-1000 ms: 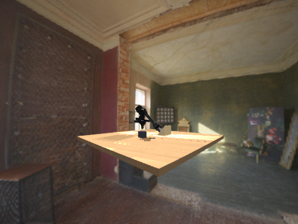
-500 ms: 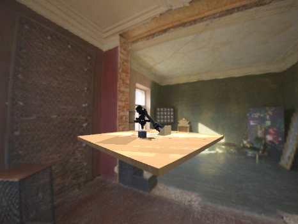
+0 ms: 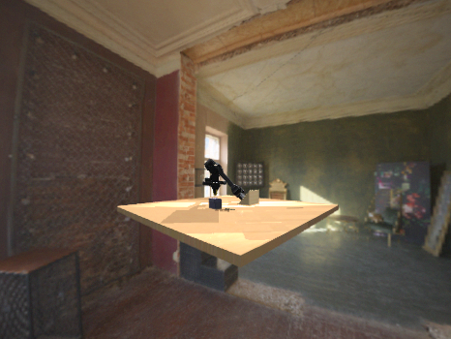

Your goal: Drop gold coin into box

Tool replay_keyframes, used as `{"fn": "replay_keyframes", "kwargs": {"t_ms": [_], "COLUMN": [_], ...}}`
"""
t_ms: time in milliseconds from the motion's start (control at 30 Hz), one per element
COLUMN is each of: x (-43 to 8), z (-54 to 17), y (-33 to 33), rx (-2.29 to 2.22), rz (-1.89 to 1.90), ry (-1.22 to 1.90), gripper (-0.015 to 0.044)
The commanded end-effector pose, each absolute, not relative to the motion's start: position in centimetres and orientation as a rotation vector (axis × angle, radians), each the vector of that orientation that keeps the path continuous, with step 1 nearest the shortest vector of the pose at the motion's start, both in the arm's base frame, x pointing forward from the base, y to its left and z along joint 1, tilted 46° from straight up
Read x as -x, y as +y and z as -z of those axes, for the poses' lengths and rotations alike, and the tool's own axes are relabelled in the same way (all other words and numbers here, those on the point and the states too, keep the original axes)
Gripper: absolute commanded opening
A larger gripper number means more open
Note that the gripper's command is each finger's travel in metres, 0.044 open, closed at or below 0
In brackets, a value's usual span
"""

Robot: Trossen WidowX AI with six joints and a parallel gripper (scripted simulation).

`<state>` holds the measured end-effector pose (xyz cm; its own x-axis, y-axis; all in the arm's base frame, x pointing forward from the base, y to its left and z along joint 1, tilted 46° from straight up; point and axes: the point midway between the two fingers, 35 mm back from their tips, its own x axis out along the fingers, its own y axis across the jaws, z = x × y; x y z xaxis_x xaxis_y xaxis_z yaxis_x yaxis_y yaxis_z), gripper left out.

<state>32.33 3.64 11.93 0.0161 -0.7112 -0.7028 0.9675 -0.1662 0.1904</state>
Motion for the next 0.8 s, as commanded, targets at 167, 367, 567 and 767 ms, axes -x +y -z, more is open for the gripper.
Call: {"fn": "replay_keyframes", "kwargs": {"t_ms": [167, 367, 567, 767], "x": [-32.32, -32.26, -32.25, -32.29], "z": [-11.79, -11.57, -11.38, -11.18], "y": [3.55, 3.23, 2.99, 2.77], "rx": [-0.810, -0.808, -0.803, -0.804], "rz": [1.559, 1.558, 1.556, 1.556], "ry": [0.417, 0.419, 0.424, 0.423], "gripper": [0.0000, 0.0000, 0.0000, 0.0000]}}
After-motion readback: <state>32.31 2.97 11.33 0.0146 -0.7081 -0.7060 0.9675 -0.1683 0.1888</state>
